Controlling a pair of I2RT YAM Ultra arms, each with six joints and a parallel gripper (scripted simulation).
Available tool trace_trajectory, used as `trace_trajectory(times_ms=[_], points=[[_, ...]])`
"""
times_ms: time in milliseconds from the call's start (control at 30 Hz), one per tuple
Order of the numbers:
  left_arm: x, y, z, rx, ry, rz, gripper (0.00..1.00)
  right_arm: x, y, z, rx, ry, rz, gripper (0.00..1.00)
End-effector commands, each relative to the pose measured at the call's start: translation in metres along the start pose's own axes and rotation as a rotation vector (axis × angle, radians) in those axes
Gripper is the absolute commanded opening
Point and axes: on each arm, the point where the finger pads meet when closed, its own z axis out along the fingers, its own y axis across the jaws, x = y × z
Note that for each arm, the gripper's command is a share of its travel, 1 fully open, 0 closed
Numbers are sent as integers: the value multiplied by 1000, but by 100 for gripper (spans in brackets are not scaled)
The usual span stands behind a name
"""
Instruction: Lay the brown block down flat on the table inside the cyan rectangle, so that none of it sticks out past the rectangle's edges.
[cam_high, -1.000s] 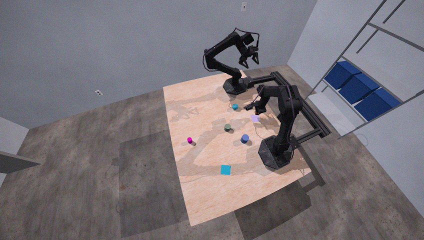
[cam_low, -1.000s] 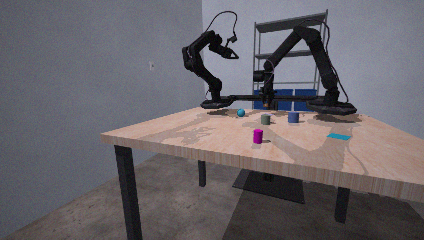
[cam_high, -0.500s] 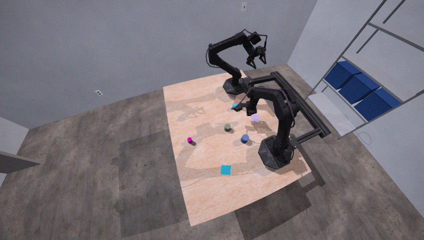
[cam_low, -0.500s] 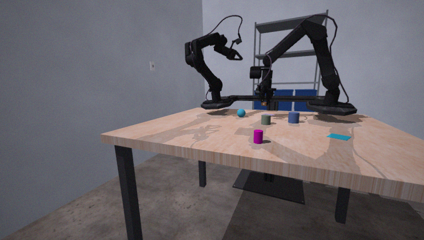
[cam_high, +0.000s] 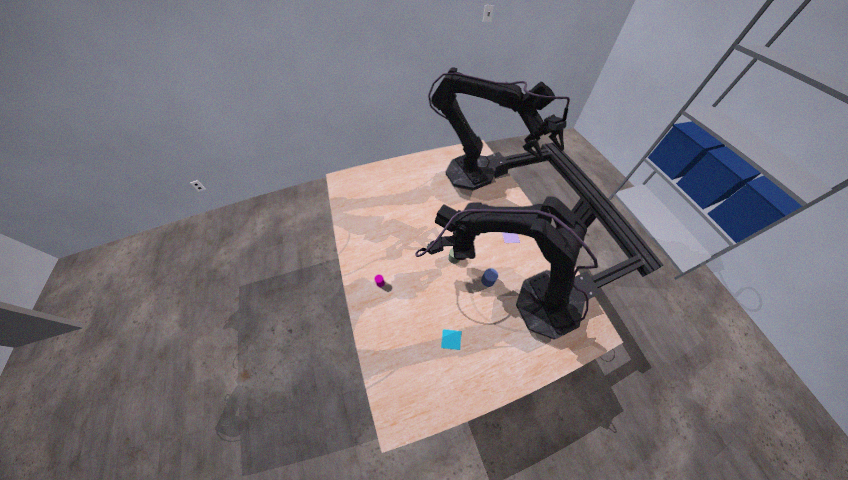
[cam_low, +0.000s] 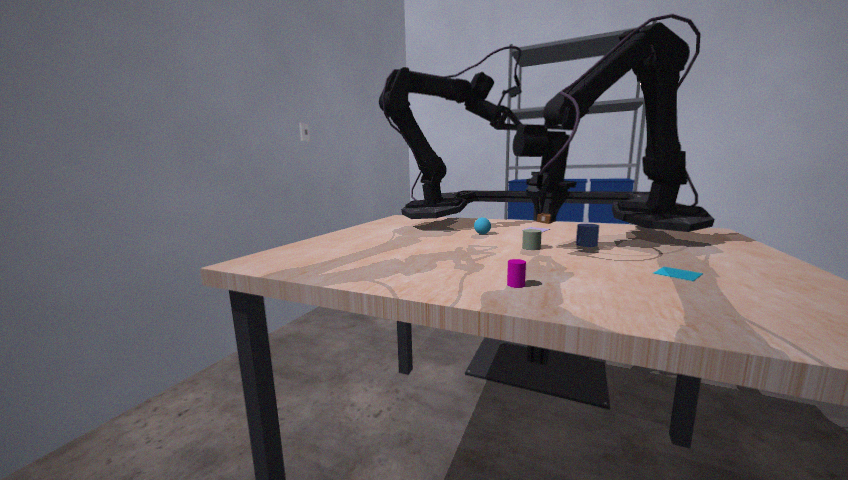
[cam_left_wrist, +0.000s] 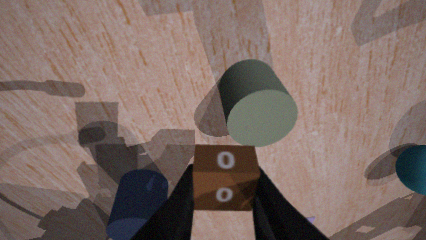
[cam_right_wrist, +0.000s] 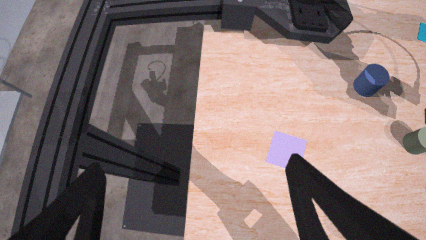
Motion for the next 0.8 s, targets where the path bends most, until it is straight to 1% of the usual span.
trace_trajectory(times_ms=[0, 67, 100, 267, 433, 500, 567, 667, 767], points=[[-8, 0, -9, 35, -8, 90, 27, -24, 20, 18, -123, -86, 12, 100], [-20, 19, -10, 33, -13, 64, 27, -31, -17, 45, -28, -88, 54, 100], [-25, 28, -10, 31, -16, 51, 27, -31, -27, 54, -5, -86, 60, 100], [-49, 80, -11, 22, -32, 71, 27, -59, -90, 98, 78, -187, 100, 100], [-61, 143, -9, 3, -39, 72, 27, -73, -169, 130, 176, -287, 94, 100], [-64, 169, -9, -5, -43, 68, 27, -74, -204, 138, 222, -322, 83, 100], [-64, 169, -9, -5, -43, 68, 27, -74, -204, 138, 222, -322, 83, 100], [-63, 208, -10, -18, -42, 62, 27, -70, -270, 139, 321, -377, 64, 100], [-61, 245, -11, -33, -51, 44, 27, -59, -320, 137, 395, -411, 29, 100]])
